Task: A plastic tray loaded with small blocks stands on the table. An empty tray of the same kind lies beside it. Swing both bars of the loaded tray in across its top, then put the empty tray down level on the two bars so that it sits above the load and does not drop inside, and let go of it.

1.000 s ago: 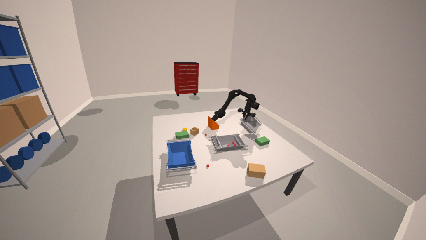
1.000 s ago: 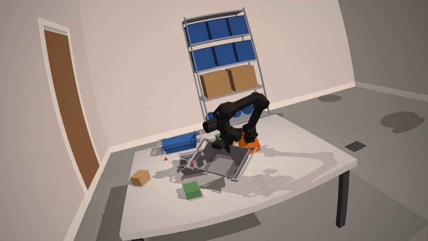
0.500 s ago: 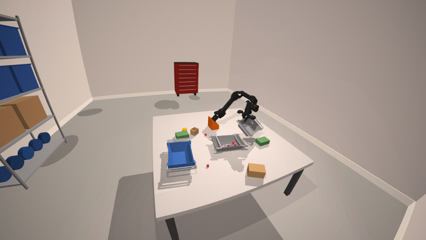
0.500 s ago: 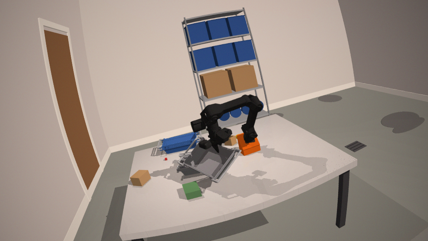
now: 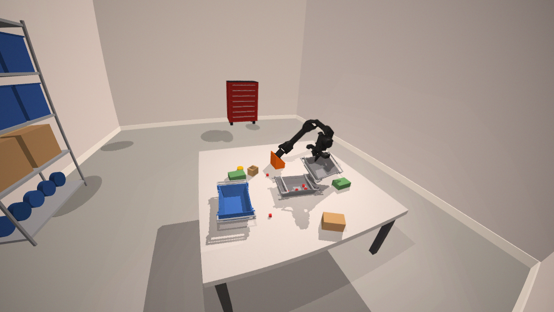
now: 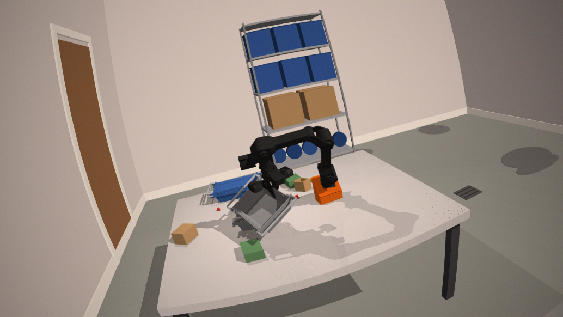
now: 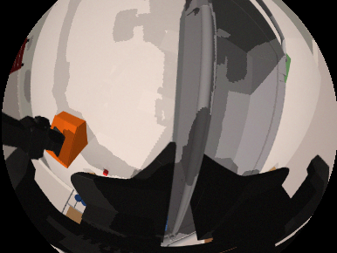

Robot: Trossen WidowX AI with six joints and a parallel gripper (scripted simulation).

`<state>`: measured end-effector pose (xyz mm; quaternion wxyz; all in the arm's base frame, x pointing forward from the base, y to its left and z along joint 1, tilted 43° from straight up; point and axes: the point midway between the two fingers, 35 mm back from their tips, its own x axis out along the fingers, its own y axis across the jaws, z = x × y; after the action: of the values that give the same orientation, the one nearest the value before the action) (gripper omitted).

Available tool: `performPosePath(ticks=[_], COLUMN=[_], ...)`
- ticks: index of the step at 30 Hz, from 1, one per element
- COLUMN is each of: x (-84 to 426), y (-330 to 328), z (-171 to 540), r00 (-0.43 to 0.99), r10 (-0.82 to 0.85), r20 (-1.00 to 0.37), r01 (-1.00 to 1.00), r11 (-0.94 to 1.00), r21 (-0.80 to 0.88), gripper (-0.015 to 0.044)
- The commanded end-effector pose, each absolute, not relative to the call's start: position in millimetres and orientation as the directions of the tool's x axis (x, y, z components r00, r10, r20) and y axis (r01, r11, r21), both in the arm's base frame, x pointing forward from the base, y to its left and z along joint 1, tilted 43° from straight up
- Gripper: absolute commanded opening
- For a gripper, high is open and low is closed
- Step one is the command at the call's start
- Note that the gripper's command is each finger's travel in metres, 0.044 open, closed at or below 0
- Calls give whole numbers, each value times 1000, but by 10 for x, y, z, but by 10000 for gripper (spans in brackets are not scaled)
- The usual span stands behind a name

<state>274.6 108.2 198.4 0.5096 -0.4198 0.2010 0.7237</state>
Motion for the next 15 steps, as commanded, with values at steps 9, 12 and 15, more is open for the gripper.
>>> performPosePath(ticks=[9, 12, 15], x=[3087, 3145, 3197], y=[635, 529, 419], z=[1731, 1653, 1573], r00=[-112, -114, -116], r10=[592, 598, 605], r20=[-798, -793, -788], r01=[-958, -966, -974], r11=[-278, -252, -225], r21=[-72, -51, -30], gripper=[0, 0, 0])
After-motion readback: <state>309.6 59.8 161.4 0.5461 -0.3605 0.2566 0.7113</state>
